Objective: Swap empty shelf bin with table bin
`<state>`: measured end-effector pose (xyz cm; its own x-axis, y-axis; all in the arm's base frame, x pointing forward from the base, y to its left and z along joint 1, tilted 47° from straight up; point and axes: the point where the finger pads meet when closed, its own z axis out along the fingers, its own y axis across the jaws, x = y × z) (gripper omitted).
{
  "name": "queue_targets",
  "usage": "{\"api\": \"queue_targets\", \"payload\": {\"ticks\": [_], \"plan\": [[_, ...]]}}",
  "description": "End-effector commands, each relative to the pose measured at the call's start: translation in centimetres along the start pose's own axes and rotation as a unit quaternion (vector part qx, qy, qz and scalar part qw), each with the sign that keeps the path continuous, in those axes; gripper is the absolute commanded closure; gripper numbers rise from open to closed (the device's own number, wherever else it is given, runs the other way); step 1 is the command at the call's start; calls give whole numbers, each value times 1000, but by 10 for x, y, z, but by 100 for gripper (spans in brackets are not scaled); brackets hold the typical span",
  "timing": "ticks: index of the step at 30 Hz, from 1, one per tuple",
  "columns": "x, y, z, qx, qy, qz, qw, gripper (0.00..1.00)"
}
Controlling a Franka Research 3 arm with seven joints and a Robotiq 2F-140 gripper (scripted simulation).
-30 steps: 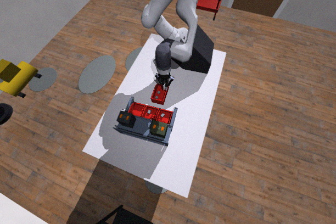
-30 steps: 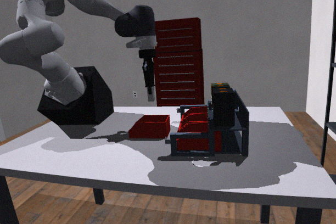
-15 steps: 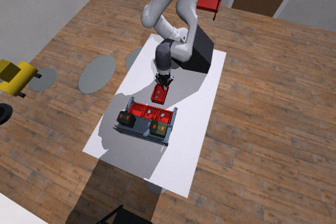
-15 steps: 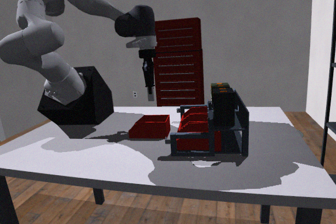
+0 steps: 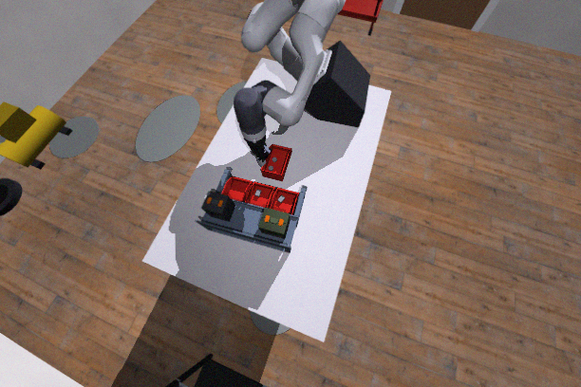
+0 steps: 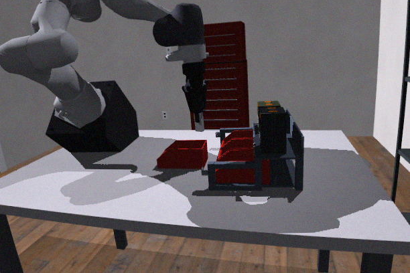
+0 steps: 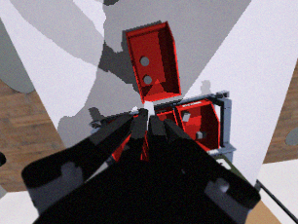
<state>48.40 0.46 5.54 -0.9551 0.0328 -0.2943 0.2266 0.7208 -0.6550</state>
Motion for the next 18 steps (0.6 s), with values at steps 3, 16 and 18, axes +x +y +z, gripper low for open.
{"api": "queue_targets", "payload": {"ticks": [3, 16, 18], "plan": [[-68, -44, 14, 3, 1, 185, 983, 100], [-92, -66, 18, 3, -8, 396, 918, 100], [-92, -66, 18, 4, -8, 420, 907, 100]]}}
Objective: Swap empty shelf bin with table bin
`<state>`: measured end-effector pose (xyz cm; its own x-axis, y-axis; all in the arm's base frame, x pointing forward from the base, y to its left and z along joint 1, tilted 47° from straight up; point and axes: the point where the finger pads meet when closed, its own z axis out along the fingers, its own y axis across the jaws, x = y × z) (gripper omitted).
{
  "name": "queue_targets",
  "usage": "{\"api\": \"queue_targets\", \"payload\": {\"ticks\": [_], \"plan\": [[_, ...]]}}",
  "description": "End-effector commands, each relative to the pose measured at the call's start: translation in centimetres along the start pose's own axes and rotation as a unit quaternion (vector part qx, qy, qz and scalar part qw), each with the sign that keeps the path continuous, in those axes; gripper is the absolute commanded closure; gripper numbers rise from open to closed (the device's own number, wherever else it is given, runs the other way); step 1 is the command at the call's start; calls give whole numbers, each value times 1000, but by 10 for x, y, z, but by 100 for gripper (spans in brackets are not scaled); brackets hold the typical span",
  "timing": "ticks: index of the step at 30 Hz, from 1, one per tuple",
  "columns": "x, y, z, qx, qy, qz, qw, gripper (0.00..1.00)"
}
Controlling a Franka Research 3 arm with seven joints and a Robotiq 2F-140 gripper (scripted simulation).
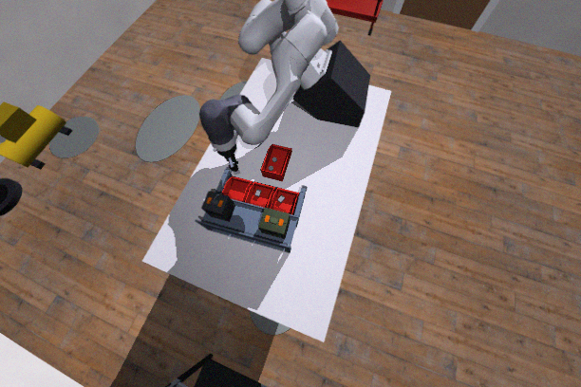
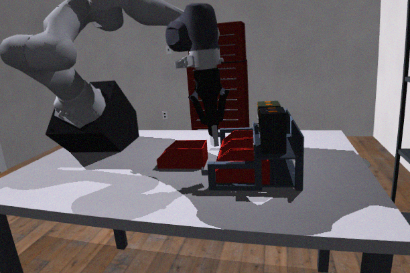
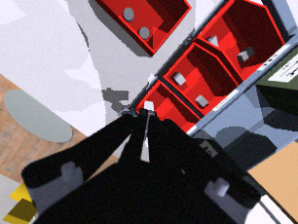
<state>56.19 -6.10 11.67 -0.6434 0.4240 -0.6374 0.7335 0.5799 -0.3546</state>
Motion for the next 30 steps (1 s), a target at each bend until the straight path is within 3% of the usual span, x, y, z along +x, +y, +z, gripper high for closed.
{"api": "queue_targets", "payload": {"ticks": [1, 2, 3, 11, 13, 30], "plan": [[4, 2, 0, 11, 4, 139, 990, 100], [4, 2, 0, 11, 4, 152, 988, 100], [4, 2, 0, 12, 4, 164, 986, 43], [4, 2, 0, 17, 7, 238, 971, 43], [4, 2, 0, 22, 7, 279, 960, 43], [4, 2, 0, 22, 7, 279, 960, 43]]}}
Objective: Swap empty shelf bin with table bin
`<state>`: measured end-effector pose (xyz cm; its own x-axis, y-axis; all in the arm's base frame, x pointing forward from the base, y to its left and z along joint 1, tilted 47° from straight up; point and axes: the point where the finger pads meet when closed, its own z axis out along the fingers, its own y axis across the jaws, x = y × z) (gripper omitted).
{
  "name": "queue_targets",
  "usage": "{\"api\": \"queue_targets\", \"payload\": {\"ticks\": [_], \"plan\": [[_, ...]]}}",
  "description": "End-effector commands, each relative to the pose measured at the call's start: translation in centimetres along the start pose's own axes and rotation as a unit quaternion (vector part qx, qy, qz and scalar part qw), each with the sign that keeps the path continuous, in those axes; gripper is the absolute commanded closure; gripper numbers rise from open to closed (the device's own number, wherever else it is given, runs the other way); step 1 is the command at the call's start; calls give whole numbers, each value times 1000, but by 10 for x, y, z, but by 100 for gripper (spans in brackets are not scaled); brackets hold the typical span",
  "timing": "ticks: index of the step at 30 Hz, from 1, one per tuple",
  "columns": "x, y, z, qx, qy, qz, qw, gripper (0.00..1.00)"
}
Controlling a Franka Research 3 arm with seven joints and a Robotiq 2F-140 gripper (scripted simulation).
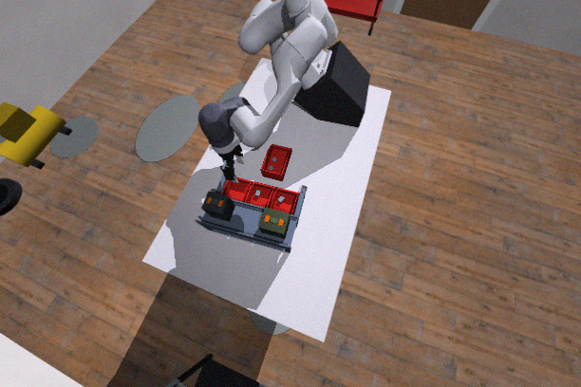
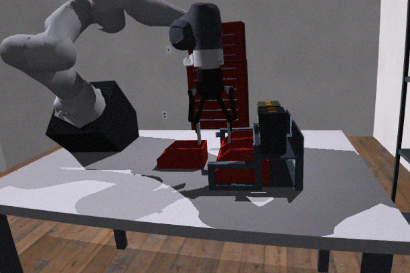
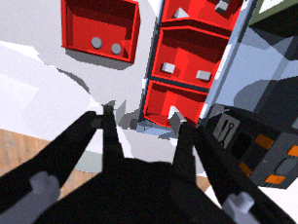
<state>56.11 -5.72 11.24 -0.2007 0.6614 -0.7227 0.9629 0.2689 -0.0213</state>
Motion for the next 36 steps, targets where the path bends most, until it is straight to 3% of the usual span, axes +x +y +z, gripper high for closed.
{"api": "queue_targets", "payload": {"ticks": [1, 19, 36], "plan": [[-1, -1, 0, 3, -3, 25, 1000, 43], [-1, -1, 3, 3, -3, 25, 1000, 43], [-1, -1, 27, 3, -3, 25, 1000, 43]]}}
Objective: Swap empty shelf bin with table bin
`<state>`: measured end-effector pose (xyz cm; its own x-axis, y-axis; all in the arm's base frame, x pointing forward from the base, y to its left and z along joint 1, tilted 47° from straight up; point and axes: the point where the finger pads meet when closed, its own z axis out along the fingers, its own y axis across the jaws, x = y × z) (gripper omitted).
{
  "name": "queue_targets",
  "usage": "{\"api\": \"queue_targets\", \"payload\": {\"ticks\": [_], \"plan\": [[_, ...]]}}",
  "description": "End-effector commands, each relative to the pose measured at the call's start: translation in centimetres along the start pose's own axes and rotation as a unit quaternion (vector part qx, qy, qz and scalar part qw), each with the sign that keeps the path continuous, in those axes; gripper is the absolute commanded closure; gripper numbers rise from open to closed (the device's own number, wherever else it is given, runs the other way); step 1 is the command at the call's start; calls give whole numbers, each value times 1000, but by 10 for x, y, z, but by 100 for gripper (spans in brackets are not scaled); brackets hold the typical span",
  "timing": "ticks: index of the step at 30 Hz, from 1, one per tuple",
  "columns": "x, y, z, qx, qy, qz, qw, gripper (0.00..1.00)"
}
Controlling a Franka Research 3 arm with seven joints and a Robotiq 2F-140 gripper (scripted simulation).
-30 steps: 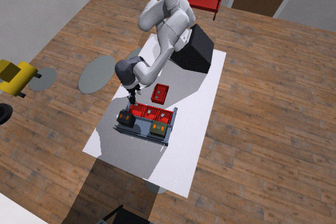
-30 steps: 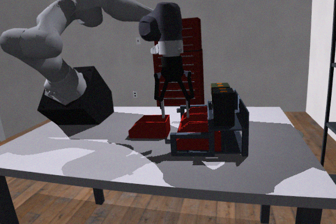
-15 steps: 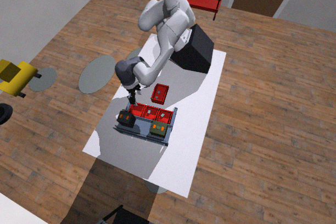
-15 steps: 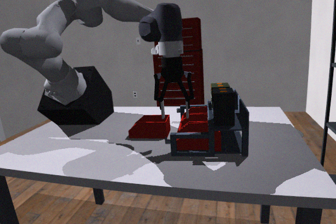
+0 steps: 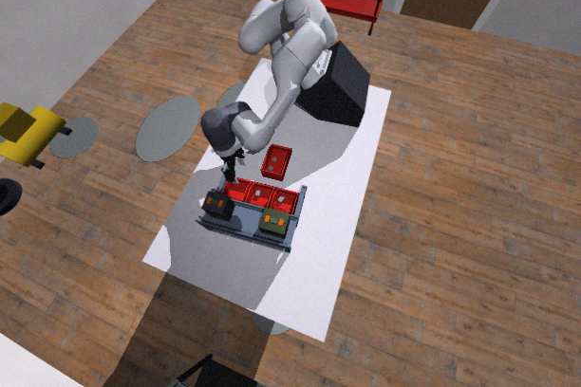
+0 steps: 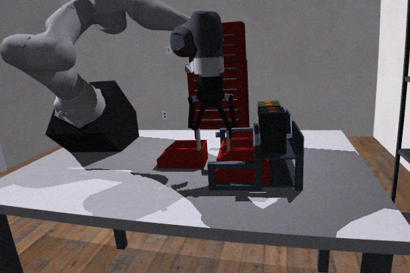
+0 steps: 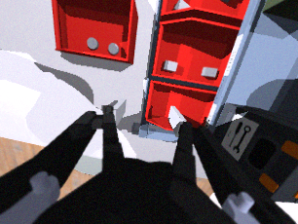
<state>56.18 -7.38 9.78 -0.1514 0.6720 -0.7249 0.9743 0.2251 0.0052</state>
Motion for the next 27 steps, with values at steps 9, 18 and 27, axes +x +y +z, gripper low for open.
{"api": "queue_targets", "payload": {"ticks": [9, 18, 27], "plan": [[0, 3, 24, -4, -1, 0, 1000, 43], [0, 3, 36, -4, -1, 0, 1000, 43], [0, 4, 44, -4, -1, 0, 1000, 43]]}}
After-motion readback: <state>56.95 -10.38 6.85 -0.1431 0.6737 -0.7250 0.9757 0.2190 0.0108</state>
